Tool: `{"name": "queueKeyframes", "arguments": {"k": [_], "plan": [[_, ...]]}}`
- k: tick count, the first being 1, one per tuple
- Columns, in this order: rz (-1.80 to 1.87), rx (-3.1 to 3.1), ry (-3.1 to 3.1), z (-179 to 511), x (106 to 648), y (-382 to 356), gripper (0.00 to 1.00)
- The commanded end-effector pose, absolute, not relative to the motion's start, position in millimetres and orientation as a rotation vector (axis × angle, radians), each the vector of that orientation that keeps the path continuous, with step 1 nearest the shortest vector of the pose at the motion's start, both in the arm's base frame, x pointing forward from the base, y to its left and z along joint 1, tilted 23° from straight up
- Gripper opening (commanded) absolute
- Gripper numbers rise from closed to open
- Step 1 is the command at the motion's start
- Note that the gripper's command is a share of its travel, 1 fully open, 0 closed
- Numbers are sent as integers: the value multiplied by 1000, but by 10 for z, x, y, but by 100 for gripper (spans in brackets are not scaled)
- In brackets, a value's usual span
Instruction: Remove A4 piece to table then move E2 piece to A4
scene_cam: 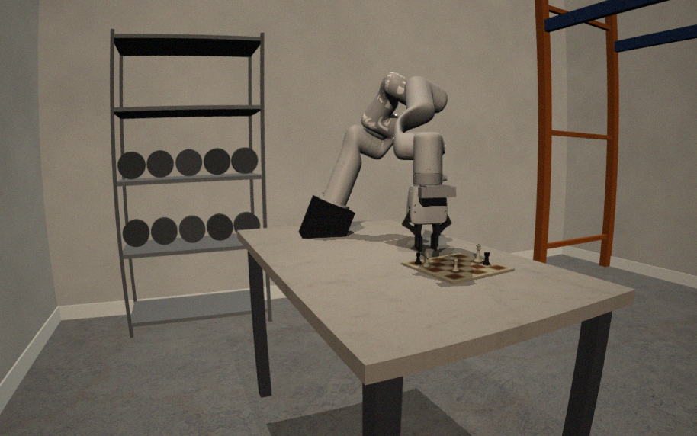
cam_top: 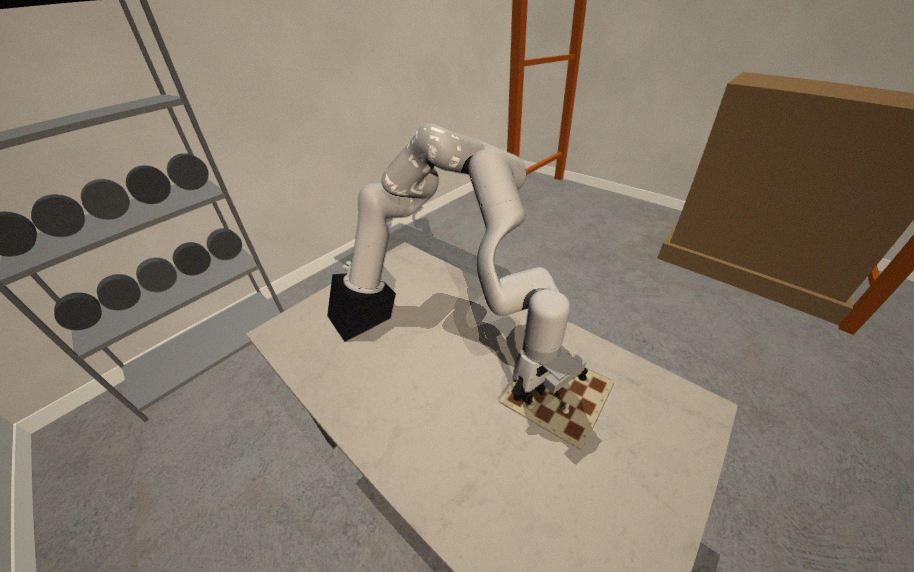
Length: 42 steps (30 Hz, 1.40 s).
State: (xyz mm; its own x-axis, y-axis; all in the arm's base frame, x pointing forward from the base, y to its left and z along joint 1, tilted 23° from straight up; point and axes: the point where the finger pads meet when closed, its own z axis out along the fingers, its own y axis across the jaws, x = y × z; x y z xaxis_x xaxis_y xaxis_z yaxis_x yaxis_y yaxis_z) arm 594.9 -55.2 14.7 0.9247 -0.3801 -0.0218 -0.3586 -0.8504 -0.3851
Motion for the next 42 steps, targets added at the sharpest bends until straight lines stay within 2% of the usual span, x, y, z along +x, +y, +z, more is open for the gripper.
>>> {"name": "queueKeyframes", "arguments": {"k": [1, 42], "plan": [[-84, -2695, 539, 169, 5964, -562, 39], [-84, -2695, 539, 115, 5972, -541, 39]]}}
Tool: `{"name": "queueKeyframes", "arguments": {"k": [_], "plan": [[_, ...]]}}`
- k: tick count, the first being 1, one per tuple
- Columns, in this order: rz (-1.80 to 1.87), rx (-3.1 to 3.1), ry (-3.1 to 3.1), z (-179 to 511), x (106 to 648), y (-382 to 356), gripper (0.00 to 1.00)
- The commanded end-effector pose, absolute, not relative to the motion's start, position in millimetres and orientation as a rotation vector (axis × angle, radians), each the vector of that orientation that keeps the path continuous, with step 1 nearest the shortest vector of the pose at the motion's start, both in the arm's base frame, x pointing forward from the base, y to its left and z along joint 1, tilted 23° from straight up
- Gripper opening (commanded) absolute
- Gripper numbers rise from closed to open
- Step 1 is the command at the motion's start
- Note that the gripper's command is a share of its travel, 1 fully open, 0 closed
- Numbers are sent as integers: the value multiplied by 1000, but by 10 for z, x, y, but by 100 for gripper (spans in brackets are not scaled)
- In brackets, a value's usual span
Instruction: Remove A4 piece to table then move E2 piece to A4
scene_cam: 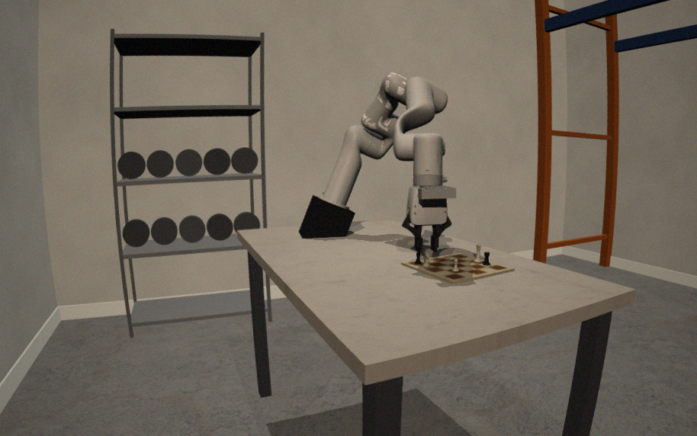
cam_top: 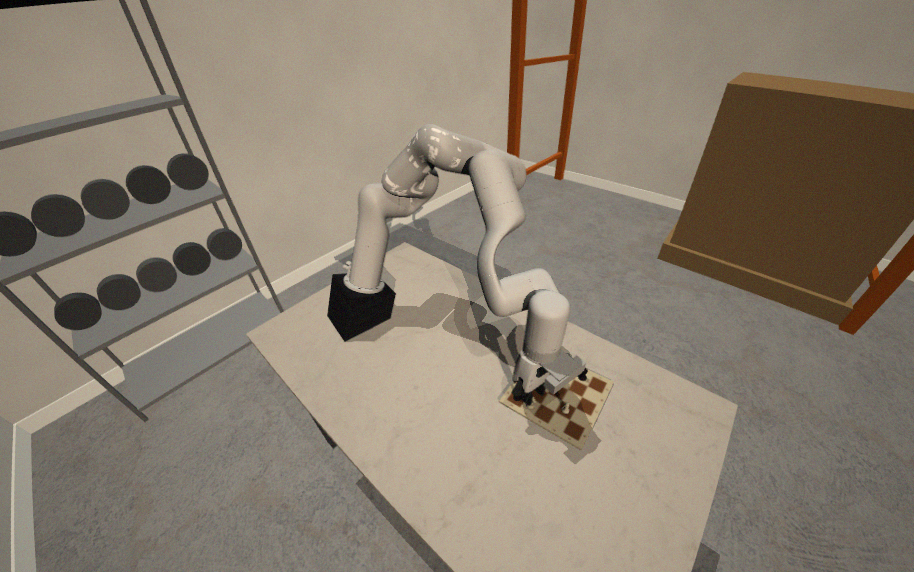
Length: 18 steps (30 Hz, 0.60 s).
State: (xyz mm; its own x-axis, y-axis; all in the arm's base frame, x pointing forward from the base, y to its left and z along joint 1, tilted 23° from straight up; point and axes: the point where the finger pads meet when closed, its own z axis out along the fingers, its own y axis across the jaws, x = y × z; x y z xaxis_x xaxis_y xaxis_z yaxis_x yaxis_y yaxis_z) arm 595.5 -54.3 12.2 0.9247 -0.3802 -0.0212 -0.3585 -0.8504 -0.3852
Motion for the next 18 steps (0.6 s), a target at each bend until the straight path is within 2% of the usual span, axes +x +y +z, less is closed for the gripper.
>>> {"name": "queueKeyframes", "arguments": {"k": [1, 18], "plan": [[-84, -2695, 539, 100, 5974, -535, 39], [-84, -2695, 539, -136, 6008, -443, 39]]}}
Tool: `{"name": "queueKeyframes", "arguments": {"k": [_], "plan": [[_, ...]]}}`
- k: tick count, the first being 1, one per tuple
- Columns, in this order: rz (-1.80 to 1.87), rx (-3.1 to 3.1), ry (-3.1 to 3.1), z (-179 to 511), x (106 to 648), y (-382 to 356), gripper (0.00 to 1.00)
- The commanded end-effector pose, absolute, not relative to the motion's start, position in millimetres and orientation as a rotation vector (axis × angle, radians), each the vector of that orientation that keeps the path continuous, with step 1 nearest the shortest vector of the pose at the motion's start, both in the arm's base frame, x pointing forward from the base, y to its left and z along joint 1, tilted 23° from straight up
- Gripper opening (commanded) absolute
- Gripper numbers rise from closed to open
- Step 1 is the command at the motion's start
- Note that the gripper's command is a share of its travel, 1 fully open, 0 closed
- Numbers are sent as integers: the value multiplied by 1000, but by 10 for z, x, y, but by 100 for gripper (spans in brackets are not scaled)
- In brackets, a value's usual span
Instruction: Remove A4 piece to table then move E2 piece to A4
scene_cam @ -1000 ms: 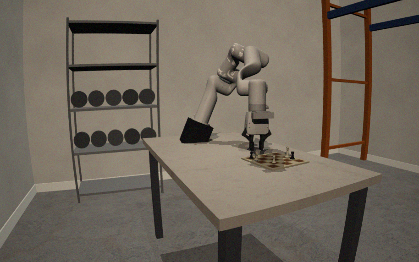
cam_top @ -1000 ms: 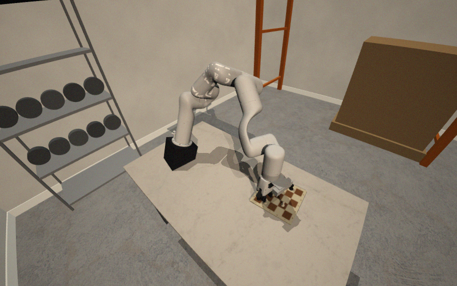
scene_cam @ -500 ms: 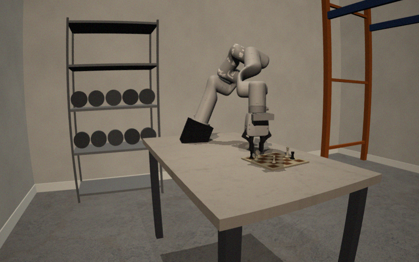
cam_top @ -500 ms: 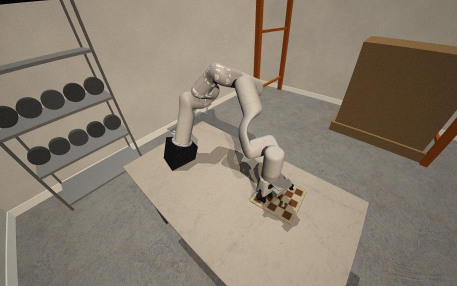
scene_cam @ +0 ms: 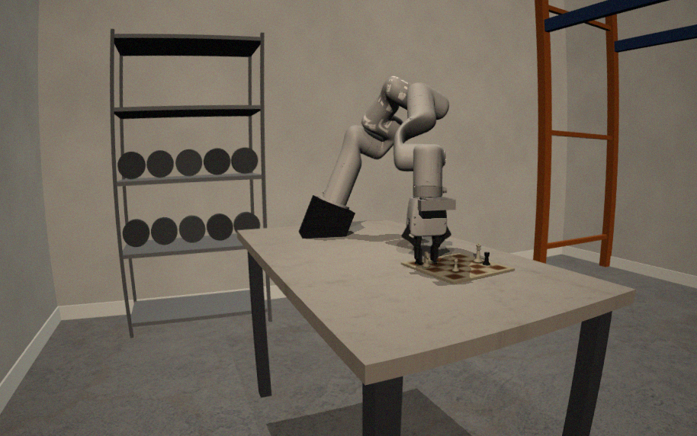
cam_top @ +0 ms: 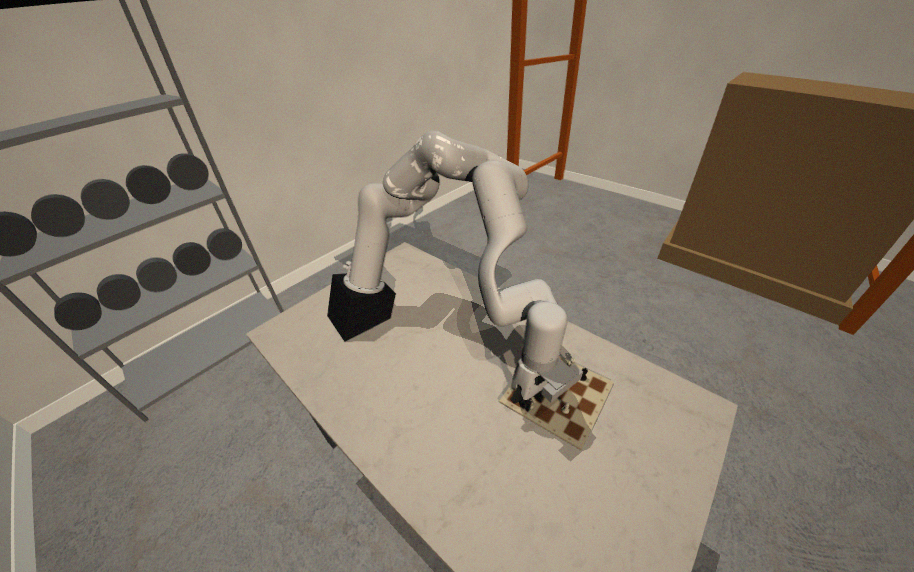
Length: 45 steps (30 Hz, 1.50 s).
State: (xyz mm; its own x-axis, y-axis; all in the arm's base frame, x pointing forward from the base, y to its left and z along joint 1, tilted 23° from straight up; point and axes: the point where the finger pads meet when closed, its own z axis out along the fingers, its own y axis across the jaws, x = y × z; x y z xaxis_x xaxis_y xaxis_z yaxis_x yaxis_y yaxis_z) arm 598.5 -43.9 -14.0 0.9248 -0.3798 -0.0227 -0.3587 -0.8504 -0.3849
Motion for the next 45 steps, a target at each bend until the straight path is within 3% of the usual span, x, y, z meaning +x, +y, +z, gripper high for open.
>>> {"name": "queueKeyframes", "arguments": {"k": [1, 41, 42, 45], "plan": [[-84, -2695, 539, -140, 6009, -441, 39], [-84, -2695, 539, -146, 6009, -438, 39], [-84, -2695, 539, -146, 6009, -438, 0], [-84, -2695, 539, -146, 6009, -438, 0]]}}
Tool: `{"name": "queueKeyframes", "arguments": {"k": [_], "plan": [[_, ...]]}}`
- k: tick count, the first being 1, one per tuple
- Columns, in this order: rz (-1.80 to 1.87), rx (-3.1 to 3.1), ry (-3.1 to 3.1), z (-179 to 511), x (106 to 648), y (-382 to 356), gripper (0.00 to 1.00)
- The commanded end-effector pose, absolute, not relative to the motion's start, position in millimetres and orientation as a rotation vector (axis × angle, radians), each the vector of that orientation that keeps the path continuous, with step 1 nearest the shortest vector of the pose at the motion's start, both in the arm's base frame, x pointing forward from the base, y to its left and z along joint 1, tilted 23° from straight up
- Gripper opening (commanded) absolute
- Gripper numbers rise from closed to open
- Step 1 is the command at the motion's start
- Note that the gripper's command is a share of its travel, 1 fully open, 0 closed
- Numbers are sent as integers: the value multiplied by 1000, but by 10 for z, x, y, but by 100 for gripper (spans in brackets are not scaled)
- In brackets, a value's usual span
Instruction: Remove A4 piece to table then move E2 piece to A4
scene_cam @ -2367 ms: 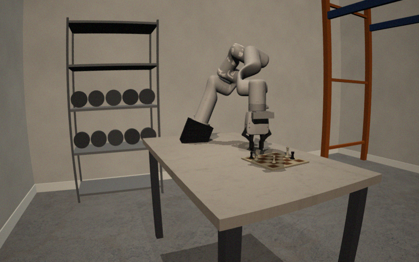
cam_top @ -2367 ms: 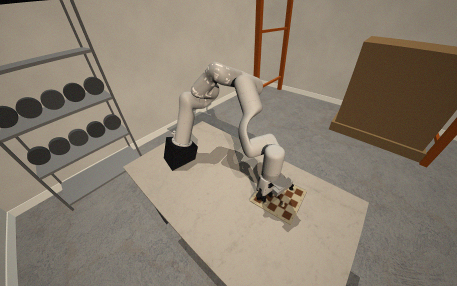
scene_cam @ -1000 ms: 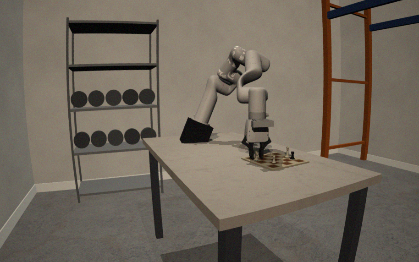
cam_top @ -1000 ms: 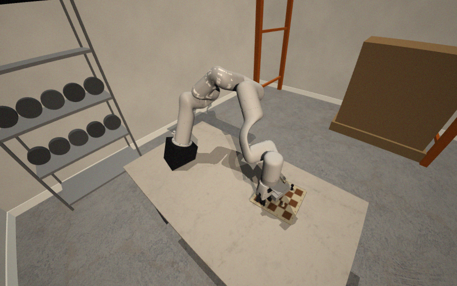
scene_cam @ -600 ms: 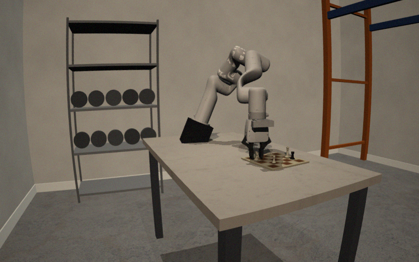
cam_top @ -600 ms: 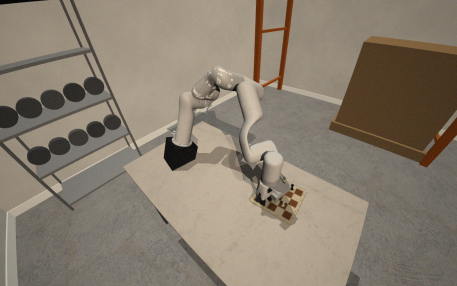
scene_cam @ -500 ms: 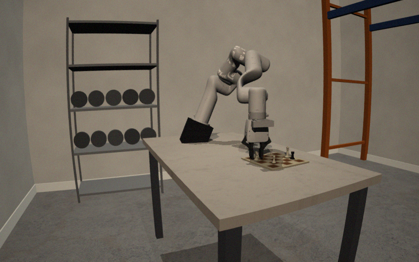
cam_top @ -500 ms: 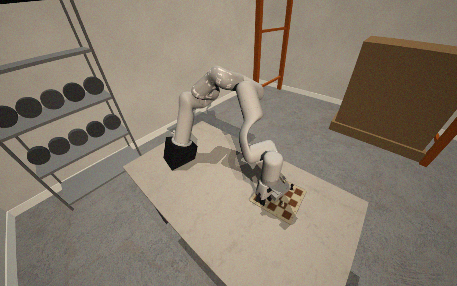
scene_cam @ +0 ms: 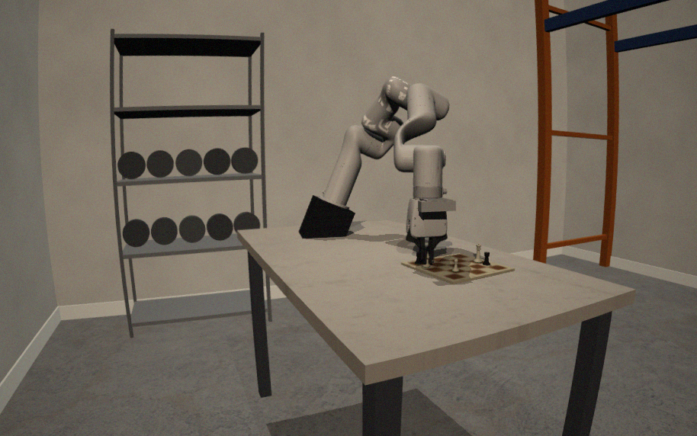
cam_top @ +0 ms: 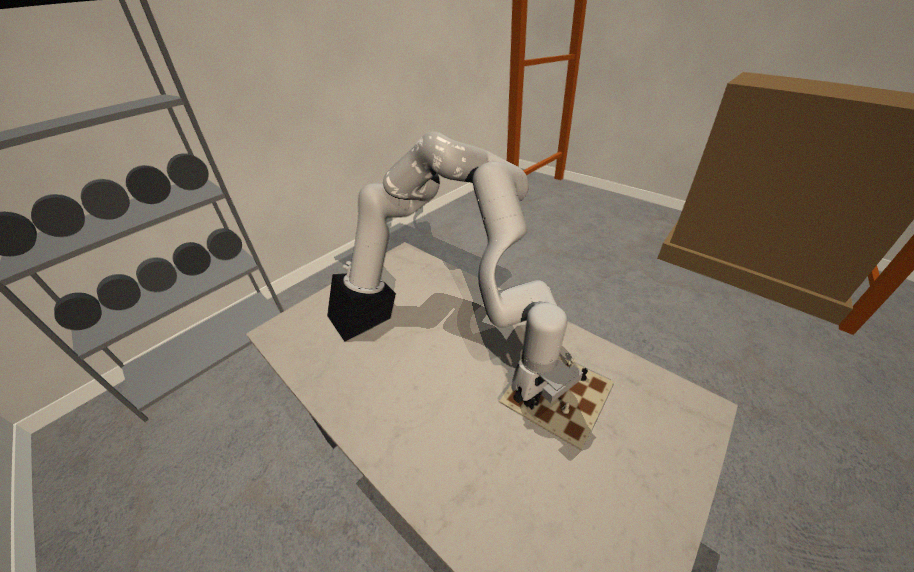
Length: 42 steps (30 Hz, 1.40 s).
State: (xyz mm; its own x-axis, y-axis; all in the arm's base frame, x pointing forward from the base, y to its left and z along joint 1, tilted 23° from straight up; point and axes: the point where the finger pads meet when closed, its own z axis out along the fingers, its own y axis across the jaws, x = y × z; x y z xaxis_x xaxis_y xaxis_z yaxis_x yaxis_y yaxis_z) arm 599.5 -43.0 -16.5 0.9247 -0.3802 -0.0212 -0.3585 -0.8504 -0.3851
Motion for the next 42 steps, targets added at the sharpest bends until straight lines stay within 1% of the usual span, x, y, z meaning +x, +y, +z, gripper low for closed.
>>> {"name": "queueKeyframes", "arguments": {"k": [1, 33, 37, 42], "plan": [[-84, -2695, 539, -146, 6009, -438, 0], [-84, -2695, 539, -133, 6008, -444, 0], [-84, -2695, 539, -19, 5991, -489, 0], [-84, -2695, 539, 291, 5947, -610, 0]]}}
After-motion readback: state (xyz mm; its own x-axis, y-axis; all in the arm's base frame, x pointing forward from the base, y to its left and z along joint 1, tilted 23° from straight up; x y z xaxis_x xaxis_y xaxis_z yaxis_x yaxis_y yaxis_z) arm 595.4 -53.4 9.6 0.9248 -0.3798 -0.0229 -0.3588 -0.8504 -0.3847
